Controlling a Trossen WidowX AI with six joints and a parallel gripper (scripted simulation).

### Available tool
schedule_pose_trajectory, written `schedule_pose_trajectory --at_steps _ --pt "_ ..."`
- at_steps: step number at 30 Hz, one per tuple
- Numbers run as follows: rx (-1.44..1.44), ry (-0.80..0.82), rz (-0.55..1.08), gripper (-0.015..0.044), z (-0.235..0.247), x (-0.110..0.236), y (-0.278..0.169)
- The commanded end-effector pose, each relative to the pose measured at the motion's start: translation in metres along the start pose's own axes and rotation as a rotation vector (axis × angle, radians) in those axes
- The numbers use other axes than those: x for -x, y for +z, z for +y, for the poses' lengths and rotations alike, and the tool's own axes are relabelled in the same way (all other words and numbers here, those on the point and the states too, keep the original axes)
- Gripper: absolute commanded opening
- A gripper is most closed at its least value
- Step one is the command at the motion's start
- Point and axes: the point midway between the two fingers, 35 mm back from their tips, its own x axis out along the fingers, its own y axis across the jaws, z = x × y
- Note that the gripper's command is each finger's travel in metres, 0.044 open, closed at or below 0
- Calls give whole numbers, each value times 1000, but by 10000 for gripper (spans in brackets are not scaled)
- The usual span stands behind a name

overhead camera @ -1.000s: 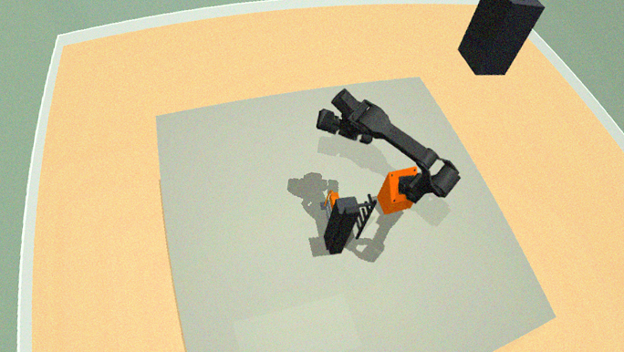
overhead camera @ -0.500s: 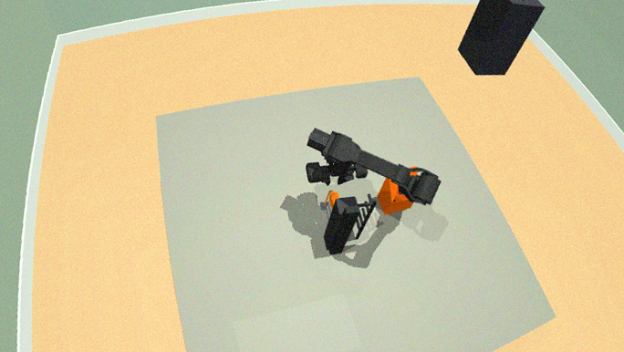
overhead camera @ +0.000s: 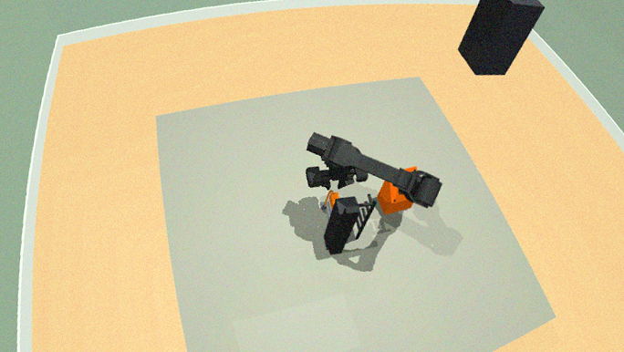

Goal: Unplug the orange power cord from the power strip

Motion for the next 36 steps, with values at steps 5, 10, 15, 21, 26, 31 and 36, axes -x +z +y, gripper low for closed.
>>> schedule_pose_trajectory --at_steps 5,10,15,21,26,31,36 --pt "-5 3 4 160 0 1 -14" --pt "-5 3 5 160 0 1 -22" --pt "-5 3 6 160 0 1 -29" --pt "-5 3 6 160 0 -2 -29" --pt "-5 3 6 160 0 -9 -30" --pt "-5 3 6 160 0 -11 -30" --pt "3 1 1 48 1 -9 -29"
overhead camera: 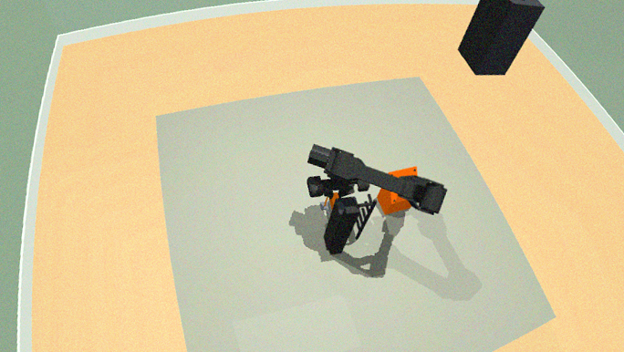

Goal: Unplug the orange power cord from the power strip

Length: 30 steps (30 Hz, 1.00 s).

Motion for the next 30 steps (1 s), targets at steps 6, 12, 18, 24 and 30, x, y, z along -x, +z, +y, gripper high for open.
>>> schedule_pose_trajectory --at_steps 6,12,18,24,30 --pt "2 0 0 8 0 0 0" --pt "2 1 0 0 1 0 4" --pt "1 1 -1 0 2 1 13" --pt "0 2 -2 0 2 1 23" --pt "-1 2 -2 0 2 2 33"
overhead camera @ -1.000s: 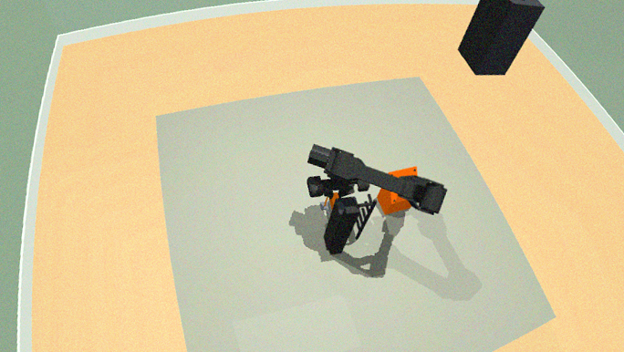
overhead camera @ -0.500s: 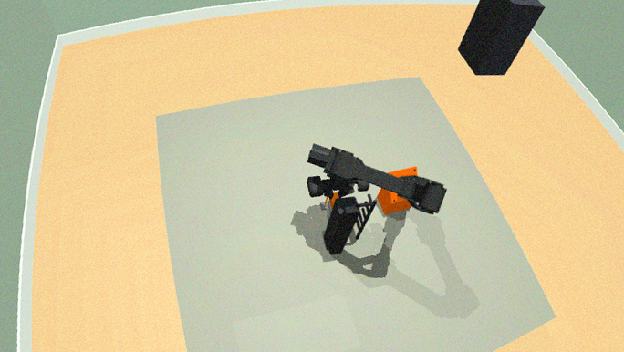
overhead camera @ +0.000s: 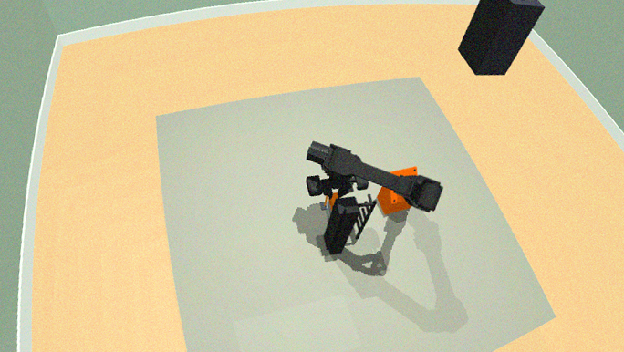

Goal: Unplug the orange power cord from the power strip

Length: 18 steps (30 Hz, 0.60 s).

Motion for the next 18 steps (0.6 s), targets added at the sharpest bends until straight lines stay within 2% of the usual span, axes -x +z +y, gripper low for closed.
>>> schedule_pose_trajectory --at_steps 1,11,18 --pt "-11 7 -64 0 1 9 30" --pt "-12 8 -64 0 0 12 46" --pt "-14 8 -59 184 -3 8 41"
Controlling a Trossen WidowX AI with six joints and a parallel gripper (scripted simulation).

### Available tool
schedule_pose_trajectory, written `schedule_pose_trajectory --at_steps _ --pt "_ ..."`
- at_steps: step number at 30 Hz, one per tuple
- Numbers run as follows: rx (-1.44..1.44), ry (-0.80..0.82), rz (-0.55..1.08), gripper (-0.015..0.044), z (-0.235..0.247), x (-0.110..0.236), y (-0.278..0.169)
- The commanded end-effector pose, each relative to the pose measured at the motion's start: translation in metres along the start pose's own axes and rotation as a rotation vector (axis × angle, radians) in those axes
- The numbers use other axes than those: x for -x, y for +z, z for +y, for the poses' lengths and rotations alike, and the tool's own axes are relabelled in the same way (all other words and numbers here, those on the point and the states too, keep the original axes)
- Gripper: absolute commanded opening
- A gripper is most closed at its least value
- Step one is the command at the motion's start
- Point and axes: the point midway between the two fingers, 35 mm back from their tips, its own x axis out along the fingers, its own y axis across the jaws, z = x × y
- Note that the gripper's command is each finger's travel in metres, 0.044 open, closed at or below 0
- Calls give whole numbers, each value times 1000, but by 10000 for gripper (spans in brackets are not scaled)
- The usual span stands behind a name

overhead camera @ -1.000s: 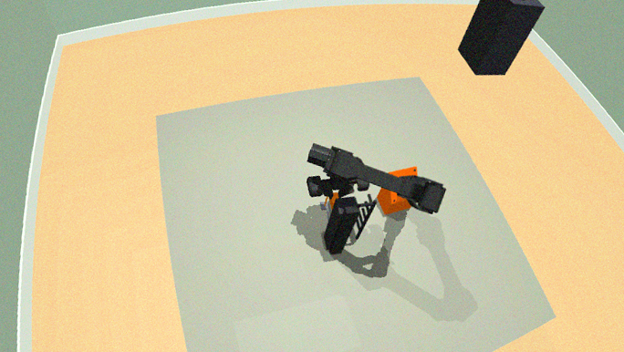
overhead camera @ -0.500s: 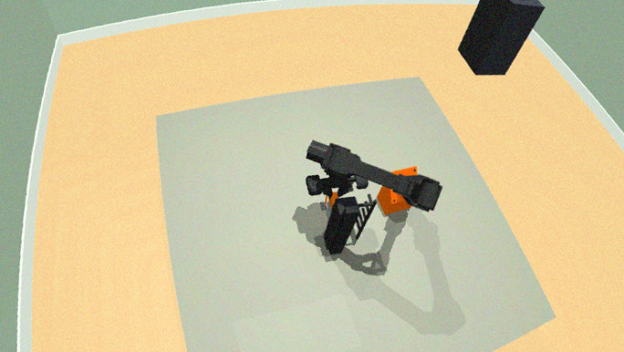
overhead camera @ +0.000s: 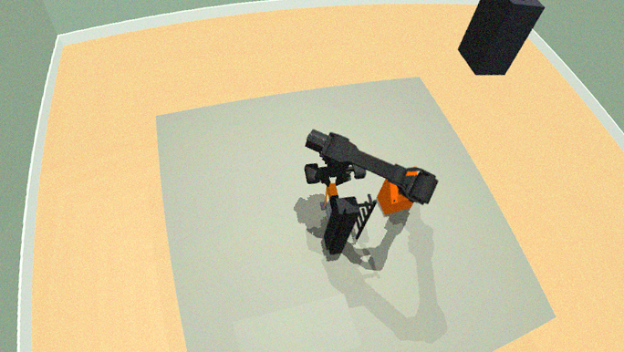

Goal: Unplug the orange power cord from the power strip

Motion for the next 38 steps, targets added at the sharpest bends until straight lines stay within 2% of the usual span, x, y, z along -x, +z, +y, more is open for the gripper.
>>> schedule_pose_trajectory --at_steps 1,7,10,15,38 --pt "2 5 1 210 -1 0 0" --pt "2 5 0 367 -1 0 2" --pt "2 6 -2 440 1 5 23" --pt "3 5 -3 440 -1 12 60" --pt "3 5 -3 440 -1 12 60"
